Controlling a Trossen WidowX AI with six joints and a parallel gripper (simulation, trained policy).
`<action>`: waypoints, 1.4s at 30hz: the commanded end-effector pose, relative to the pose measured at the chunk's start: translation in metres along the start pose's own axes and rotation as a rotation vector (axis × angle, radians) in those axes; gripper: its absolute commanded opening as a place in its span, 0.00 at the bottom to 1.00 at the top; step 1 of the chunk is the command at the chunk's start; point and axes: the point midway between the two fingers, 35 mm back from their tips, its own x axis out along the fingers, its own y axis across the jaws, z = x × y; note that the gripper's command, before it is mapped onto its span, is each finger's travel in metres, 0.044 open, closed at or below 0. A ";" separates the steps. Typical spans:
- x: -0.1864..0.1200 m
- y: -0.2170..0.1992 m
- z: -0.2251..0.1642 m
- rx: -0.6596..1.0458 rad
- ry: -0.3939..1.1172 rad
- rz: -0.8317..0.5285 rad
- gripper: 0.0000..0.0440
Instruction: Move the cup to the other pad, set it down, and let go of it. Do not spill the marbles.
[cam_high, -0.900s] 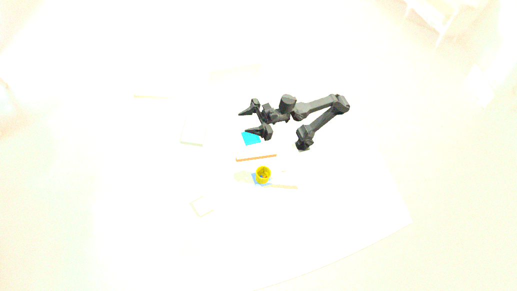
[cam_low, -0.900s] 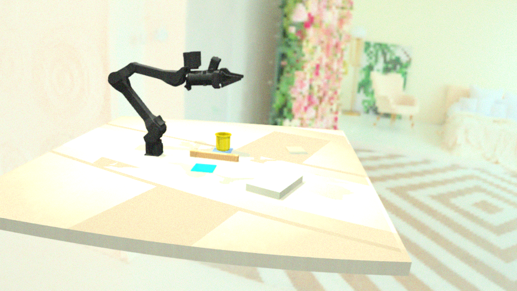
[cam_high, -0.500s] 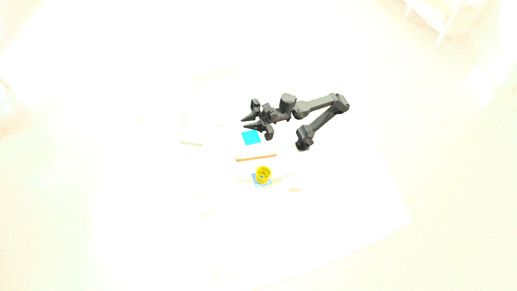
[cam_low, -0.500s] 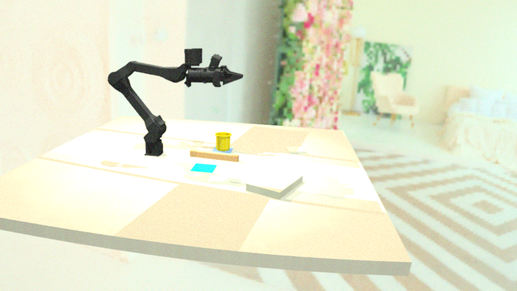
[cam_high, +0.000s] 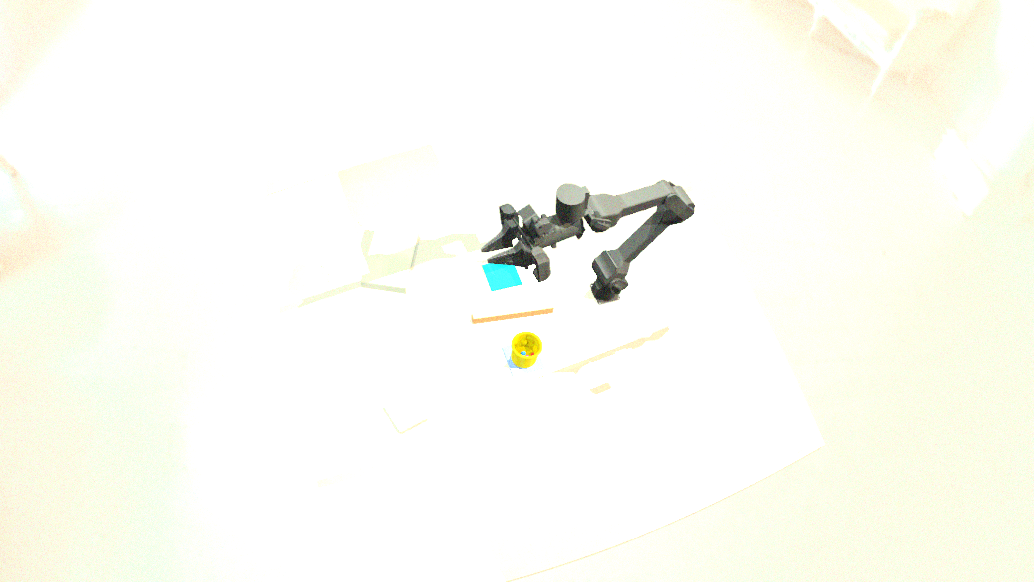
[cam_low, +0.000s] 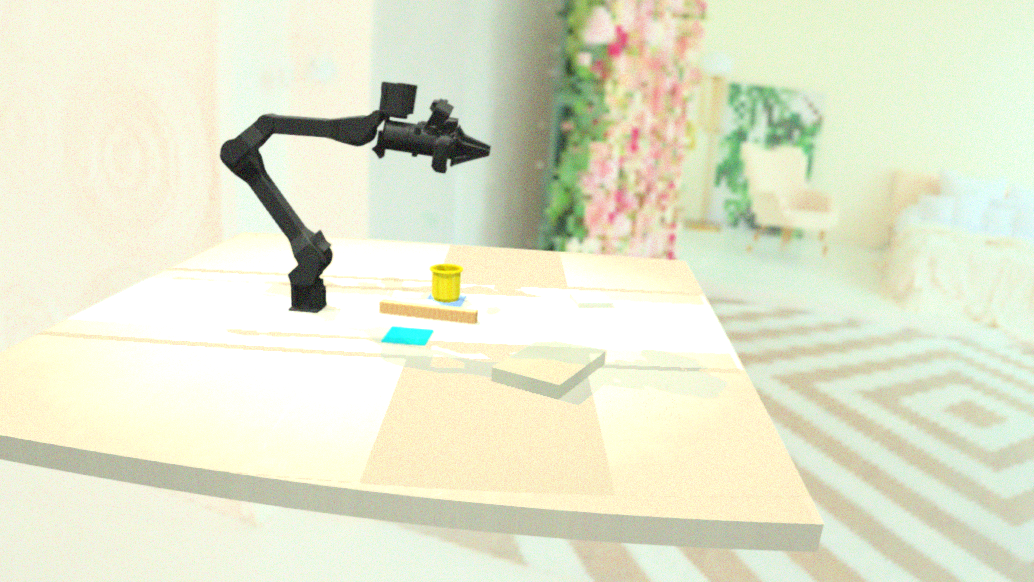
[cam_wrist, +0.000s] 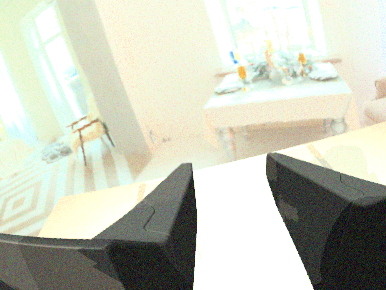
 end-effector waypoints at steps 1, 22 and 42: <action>0.001 0.004 0.002 0.040 0.027 0.004 0.33; 0.007 0.035 -0.004 0.328 0.290 0.006 0.39; 0.007 0.060 -0.025 0.599 0.564 -0.102 0.41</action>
